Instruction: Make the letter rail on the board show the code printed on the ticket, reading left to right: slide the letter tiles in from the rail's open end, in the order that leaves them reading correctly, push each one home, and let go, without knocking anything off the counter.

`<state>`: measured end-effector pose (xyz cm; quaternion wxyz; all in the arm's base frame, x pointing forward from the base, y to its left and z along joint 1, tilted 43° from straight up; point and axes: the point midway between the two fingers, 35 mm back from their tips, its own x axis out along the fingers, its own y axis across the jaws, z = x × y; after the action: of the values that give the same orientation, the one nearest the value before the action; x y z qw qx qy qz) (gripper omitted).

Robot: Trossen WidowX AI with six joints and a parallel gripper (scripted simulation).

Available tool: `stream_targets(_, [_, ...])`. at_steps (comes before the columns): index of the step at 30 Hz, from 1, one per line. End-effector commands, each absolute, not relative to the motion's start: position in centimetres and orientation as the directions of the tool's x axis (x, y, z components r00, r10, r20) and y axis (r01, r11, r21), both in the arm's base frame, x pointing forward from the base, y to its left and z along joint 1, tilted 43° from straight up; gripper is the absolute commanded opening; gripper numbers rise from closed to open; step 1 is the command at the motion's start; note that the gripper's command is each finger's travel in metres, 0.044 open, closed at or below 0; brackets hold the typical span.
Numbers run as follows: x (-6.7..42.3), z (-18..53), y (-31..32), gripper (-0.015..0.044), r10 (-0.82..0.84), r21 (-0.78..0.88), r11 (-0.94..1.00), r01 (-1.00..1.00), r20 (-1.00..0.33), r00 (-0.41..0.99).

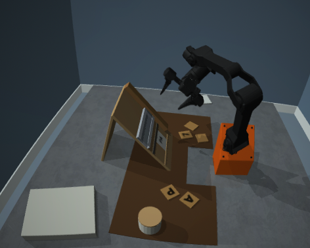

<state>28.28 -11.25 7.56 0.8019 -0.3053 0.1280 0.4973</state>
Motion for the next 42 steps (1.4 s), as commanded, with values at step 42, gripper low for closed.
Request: stream_targets(42, [27.6, 12.5, -2.2, 0.0340, 0.760, -0.457, -0.024, -0.889, -0.587, 0.280])
